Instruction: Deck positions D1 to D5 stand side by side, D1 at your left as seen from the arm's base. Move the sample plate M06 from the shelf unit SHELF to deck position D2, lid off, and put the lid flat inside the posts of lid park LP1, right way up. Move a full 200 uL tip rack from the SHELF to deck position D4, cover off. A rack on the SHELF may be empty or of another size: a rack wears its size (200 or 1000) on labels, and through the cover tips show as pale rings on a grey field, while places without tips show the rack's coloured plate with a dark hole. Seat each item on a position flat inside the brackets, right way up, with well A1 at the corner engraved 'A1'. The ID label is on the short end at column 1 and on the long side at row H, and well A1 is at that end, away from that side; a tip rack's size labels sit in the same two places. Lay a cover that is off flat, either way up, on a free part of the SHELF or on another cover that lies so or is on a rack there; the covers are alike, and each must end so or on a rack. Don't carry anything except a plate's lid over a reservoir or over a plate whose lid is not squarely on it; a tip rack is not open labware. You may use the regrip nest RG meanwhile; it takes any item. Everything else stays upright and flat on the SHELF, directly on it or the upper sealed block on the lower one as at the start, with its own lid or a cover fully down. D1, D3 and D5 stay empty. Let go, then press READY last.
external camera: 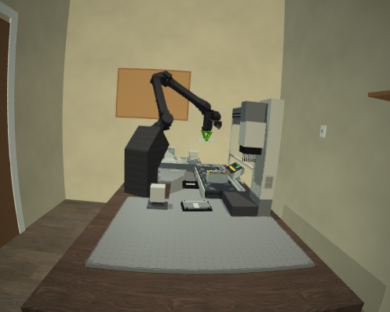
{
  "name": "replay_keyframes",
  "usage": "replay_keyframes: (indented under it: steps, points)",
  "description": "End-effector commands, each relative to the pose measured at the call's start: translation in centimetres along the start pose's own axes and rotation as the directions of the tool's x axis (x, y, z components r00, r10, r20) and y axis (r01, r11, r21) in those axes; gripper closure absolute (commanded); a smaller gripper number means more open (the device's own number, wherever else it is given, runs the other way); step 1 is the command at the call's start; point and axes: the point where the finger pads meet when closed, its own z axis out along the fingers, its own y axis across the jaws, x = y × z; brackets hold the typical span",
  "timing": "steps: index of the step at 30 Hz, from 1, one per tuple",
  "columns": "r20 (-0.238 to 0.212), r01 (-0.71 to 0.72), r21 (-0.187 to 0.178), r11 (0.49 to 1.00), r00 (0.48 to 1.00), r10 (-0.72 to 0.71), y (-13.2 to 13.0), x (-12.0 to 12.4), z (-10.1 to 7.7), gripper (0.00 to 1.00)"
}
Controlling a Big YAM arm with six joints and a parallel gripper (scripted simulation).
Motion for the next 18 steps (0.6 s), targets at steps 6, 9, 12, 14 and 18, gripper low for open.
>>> replay_keyframes:
  steps: [6,9,12,14,18]
  points:
    - [0.037,0.024,-0.005,1.0,0.999,-0.024,0.9,-3.7,-1.5,1.0]
    - [0.037,0.024,-0.004,1.0,0.999,-0.023,0.9,-4.2,-1.5,1.0]
    - [0.037,0.024,-0.004,1.0,0.999,-0.023,0.9,-4.7,-1.5,1.0]
    - [0.038,0.023,-0.003,1.0,0.999,-0.023,0.9,-5.2,-1.5,1.0]
    - [0.038,0.023,-0.003,1.0,0.999,-0.023,0.8,-6.1,-1.5,1.0]
